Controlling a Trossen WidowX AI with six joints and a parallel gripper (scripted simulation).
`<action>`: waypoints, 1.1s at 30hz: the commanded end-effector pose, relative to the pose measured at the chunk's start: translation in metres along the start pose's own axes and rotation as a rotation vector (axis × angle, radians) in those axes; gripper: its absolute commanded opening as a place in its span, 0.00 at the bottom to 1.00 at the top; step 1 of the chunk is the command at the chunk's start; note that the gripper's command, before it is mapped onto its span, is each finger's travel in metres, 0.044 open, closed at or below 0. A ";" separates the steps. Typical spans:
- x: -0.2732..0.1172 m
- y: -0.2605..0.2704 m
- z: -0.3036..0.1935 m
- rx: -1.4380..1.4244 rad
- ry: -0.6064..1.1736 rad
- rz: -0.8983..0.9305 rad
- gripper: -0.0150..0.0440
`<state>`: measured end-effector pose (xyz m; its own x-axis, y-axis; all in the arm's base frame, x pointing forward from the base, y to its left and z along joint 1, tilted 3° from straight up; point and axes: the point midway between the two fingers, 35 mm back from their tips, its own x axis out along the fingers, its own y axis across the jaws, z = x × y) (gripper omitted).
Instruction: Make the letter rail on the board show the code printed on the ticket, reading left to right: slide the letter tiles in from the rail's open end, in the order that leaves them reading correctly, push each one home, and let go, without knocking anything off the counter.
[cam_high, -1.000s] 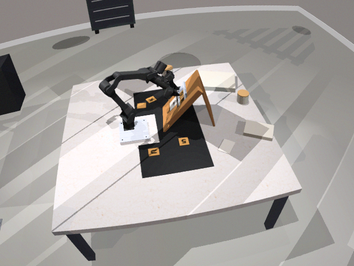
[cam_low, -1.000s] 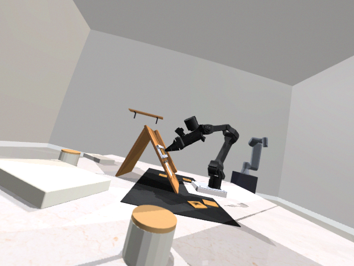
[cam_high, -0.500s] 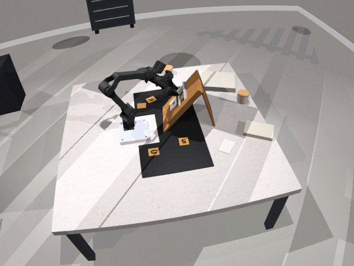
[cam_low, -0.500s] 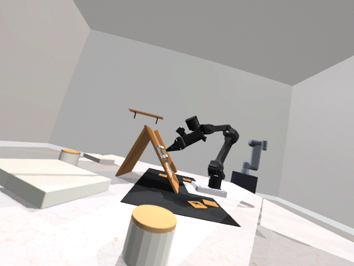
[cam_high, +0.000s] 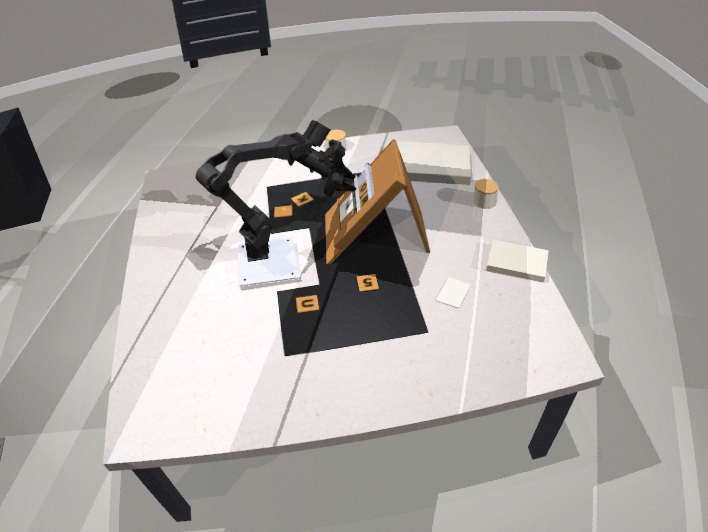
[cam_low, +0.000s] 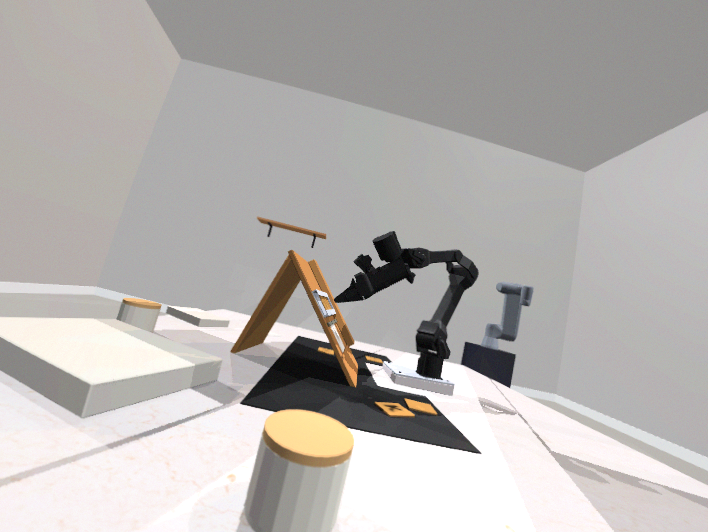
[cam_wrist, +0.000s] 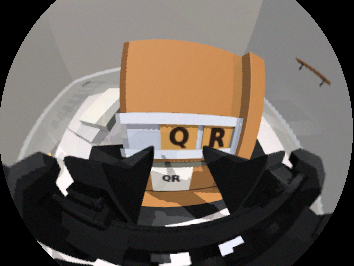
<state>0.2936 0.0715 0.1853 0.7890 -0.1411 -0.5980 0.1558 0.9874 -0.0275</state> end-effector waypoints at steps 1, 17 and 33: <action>-0.003 -0.001 0.001 0.007 -0.006 0.000 0.75; -0.008 -0.001 0.001 0.007 -0.006 0.000 0.75; -0.012 -0.002 0.002 0.007 -0.005 0.000 0.75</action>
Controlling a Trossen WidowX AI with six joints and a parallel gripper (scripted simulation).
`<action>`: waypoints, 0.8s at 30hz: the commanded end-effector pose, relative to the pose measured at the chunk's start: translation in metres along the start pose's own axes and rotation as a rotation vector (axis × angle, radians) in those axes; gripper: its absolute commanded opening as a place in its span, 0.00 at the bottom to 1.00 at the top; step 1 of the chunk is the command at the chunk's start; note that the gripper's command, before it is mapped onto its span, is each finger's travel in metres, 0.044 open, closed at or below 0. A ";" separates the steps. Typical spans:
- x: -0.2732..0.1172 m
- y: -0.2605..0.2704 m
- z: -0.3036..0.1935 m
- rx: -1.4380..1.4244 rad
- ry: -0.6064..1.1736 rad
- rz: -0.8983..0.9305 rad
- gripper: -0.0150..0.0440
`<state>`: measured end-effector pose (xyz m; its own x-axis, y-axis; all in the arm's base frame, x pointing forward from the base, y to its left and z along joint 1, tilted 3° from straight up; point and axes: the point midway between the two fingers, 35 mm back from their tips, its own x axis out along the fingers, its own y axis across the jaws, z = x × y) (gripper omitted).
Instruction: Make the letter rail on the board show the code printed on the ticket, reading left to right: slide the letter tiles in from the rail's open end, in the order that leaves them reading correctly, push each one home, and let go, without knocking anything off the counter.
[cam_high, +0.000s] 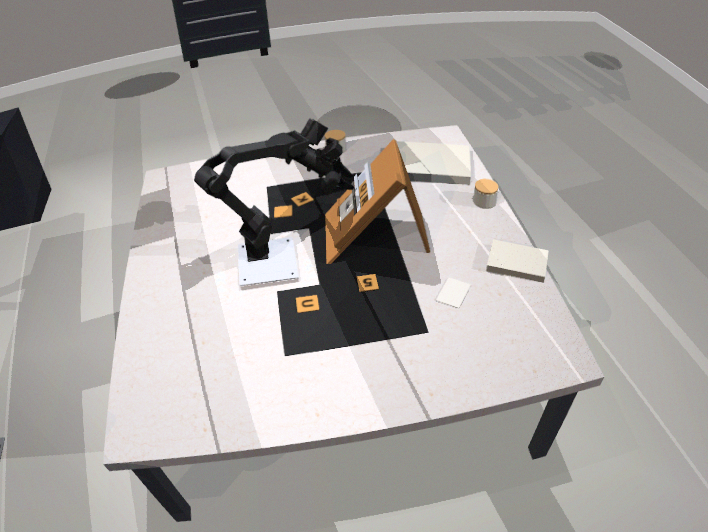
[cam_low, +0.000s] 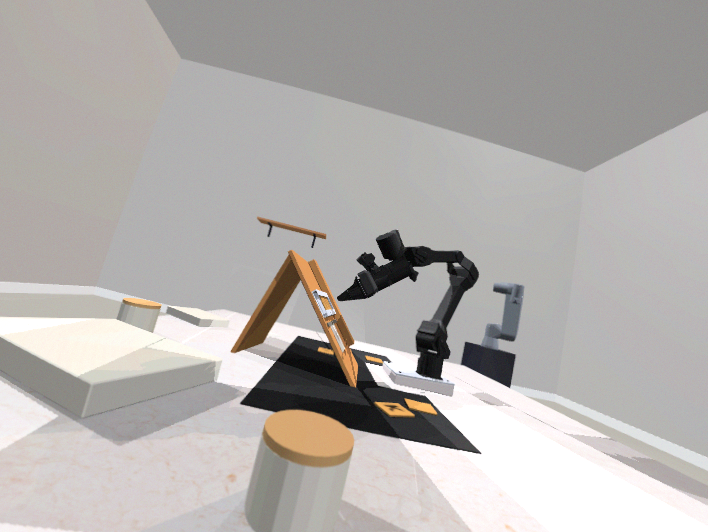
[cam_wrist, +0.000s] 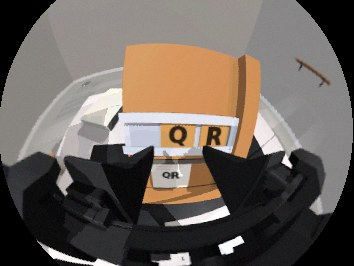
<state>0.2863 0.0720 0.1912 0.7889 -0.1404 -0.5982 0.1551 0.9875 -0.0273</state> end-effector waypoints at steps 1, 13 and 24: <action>-0.002 -0.001 0.002 0.007 -0.006 -0.001 0.75; -0.005 -0.002 0.004 0.007 -0.006 -0.001 0.75; -0.004 -0.001 0.003 0.000 -0.001 0.000 0.49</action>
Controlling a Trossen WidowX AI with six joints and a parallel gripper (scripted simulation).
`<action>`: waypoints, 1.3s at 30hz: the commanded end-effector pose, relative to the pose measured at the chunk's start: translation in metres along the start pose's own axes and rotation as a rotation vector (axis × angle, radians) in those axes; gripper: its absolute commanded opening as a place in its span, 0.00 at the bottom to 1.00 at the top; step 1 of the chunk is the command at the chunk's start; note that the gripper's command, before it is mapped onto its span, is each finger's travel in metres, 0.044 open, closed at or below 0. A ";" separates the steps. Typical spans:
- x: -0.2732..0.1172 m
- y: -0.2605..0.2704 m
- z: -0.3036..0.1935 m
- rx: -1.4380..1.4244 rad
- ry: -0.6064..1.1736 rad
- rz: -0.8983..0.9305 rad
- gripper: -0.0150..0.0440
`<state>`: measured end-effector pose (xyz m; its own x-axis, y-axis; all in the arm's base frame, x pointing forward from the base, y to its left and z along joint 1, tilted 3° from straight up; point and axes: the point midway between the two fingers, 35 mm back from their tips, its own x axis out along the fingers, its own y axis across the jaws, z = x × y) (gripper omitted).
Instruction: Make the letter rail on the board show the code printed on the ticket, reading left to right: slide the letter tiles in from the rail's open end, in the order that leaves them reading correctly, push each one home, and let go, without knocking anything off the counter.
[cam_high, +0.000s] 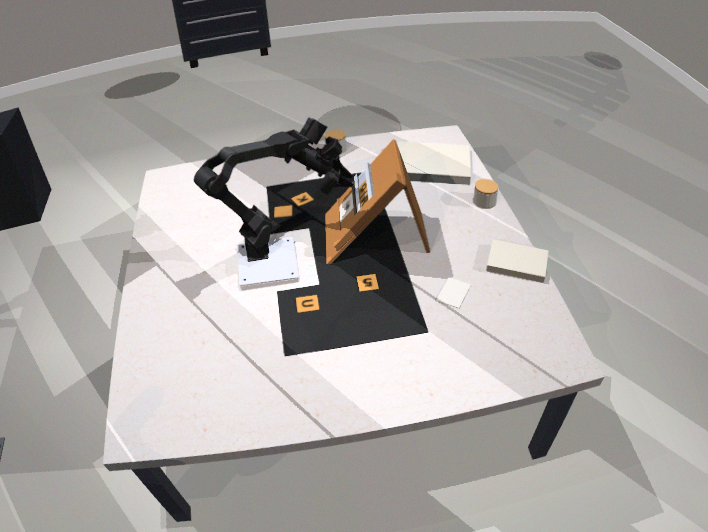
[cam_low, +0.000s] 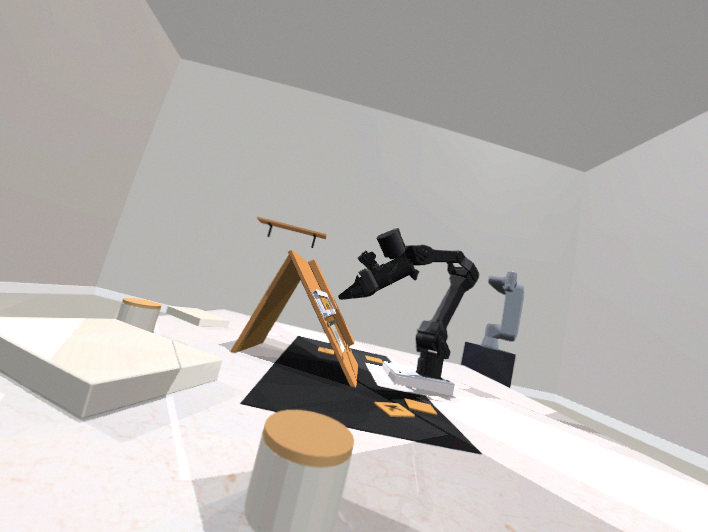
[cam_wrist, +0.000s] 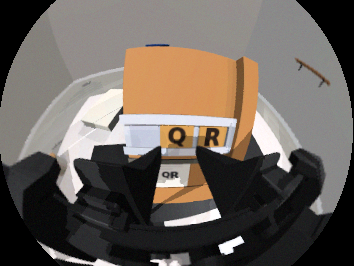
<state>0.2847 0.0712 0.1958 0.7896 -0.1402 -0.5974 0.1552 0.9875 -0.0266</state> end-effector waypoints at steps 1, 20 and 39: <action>0.000 0.000 0.000 0.000 0.000 0.000 0.44; 0.003 0.007 0.006 -0.016 0.093 0.004 0.25; 0.017 0.033 0.025 0.008 0.683 0.003 0.25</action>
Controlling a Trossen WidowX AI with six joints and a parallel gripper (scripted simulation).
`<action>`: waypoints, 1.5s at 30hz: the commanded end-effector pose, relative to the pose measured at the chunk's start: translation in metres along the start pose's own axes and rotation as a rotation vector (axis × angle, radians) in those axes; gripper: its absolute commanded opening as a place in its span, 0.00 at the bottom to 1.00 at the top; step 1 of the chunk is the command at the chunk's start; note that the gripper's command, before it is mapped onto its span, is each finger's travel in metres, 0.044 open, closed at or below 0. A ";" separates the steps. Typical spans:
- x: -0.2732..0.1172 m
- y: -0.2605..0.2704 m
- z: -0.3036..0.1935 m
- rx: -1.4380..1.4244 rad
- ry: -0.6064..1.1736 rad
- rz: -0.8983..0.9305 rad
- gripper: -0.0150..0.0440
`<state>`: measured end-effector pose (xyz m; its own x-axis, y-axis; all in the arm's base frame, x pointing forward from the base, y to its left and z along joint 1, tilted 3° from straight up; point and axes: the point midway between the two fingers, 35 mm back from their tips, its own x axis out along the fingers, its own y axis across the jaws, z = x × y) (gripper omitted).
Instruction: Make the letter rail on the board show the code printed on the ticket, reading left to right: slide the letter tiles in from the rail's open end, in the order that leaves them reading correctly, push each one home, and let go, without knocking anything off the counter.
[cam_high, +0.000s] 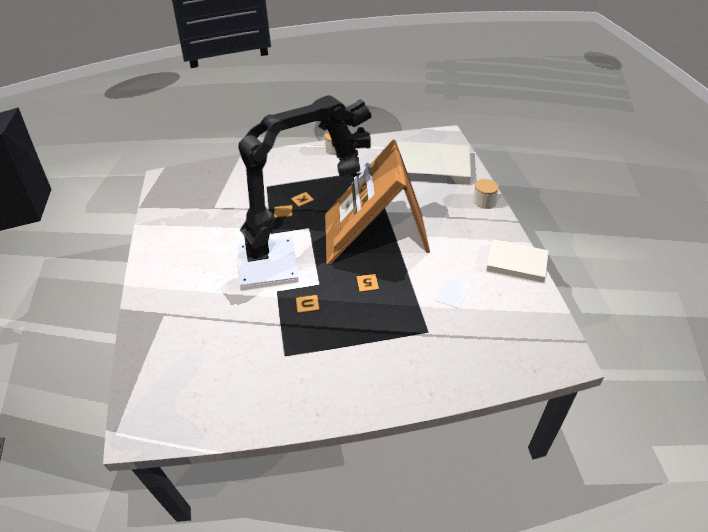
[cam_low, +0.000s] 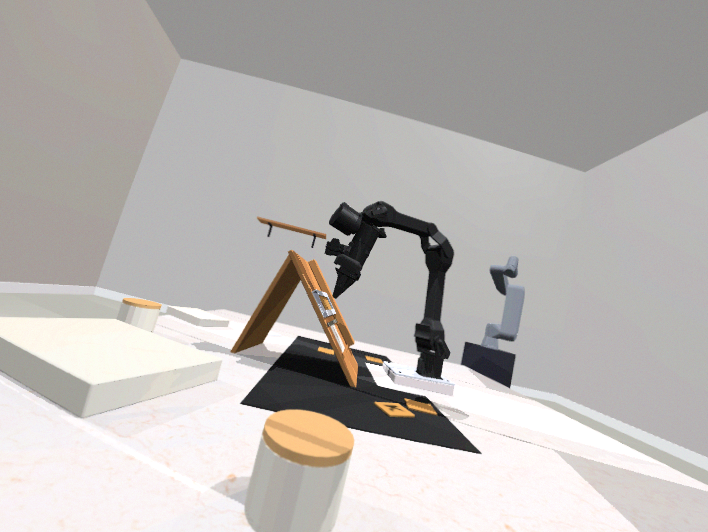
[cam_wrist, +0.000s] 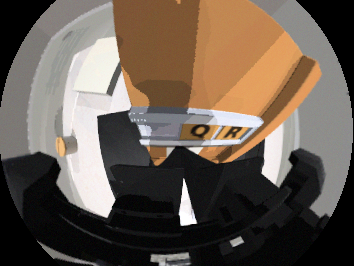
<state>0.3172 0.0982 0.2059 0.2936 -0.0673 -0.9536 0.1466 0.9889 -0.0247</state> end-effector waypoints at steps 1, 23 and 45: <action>0.001 0.002 0.000 0.014 0.058 0.001 0.25; 0.008 0.001 0.004 0.014 0.058 0.001 0.25; 0.017 0.002 0.011 0.015 0.057 0.001 0.25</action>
<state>0.3305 0.0971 0.1956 0.2417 -0.0605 -0.9685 0.1647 0.9861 -0.0205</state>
